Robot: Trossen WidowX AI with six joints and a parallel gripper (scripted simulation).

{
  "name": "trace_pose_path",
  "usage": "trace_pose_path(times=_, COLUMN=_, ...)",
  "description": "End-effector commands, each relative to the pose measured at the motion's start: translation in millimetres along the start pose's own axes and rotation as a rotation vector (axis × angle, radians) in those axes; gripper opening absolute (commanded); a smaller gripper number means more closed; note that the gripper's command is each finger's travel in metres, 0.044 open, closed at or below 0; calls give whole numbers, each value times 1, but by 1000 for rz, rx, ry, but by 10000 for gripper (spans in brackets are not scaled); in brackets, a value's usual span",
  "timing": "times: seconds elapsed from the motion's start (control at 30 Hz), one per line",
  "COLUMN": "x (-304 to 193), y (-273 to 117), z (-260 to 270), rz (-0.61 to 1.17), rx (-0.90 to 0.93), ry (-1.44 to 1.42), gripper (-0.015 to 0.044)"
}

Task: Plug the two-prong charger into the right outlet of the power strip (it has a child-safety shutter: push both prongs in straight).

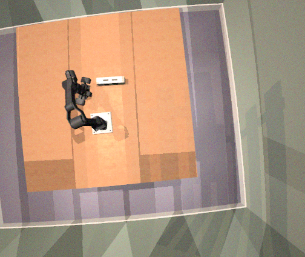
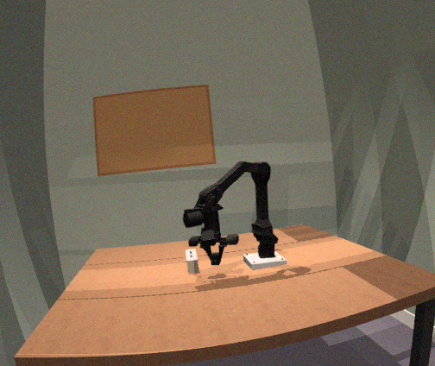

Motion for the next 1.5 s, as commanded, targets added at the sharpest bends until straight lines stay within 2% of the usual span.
trace_pose_path(times=0.0, x=-7, y=3, z=-4, rz=4, rx=1, ry=52, gripper=0)
trace_pose_path(times=1.47, x=-84, y=22, z=-33, rz=7, rx=27, ry=546, gripper=0)
Point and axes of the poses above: the point midway between the two fingers, 35 mm back from their tips, its own y axis out along the fingers, its own z axis across the jaws, x = y × z, the point moved 8 cm from there along -y, back along the fingers, and after that the axes turned 3 degrees about -y, right-handed, at the moved point
